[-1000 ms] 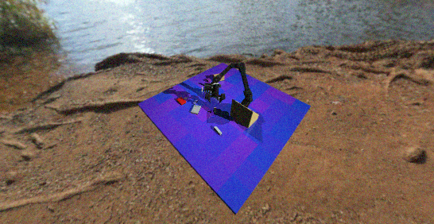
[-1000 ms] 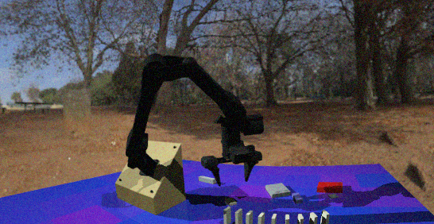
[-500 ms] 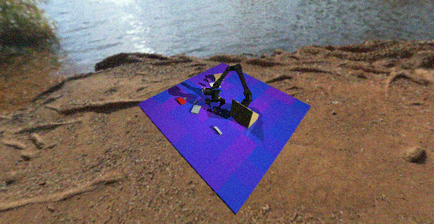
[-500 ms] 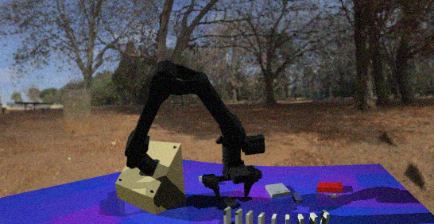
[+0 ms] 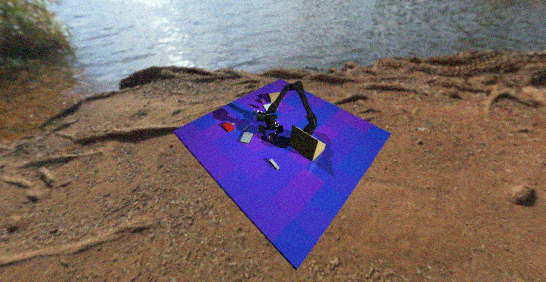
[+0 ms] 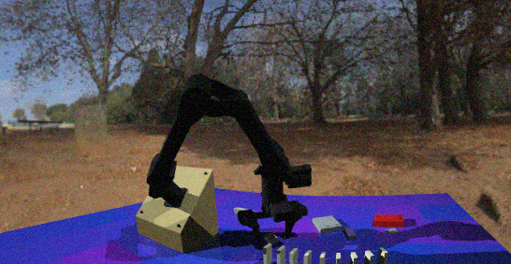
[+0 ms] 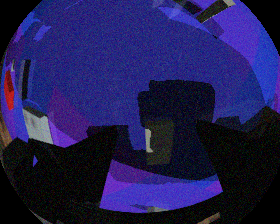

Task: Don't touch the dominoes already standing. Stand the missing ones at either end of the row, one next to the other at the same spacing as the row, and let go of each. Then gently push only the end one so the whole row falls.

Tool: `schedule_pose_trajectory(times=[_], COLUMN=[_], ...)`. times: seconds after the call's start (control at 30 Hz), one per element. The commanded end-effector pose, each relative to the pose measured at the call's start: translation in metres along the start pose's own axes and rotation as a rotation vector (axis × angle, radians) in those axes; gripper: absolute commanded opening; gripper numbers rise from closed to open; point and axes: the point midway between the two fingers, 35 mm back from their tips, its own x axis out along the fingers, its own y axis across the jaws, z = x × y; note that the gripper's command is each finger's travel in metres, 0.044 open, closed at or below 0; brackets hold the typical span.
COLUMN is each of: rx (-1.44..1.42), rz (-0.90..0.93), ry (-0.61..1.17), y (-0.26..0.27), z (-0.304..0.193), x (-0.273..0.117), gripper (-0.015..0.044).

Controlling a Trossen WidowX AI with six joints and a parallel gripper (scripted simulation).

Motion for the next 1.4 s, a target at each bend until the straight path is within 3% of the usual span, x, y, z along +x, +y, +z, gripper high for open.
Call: schedule_pose_trajectory(times=[0.0,0.27,0.6,1.03,1.37], rx=[-0.006,-0.006,-0.006,-0.007,-0.07], rz=[-0.001,-0.001,-0.001,0.003,0.003], ry=[-0.006,-0.006,-0.006,-0.001,-0.001], y=[0.0,0.0,0.0,-0.004,-0.003], z=[0.001,0.001,0.001,0.009,0.008], x=[0.001,0.001,-0.001,-0.157,-0.16], gripper=[0.0309,0.0107,0.0107,0.0107,0.0107])
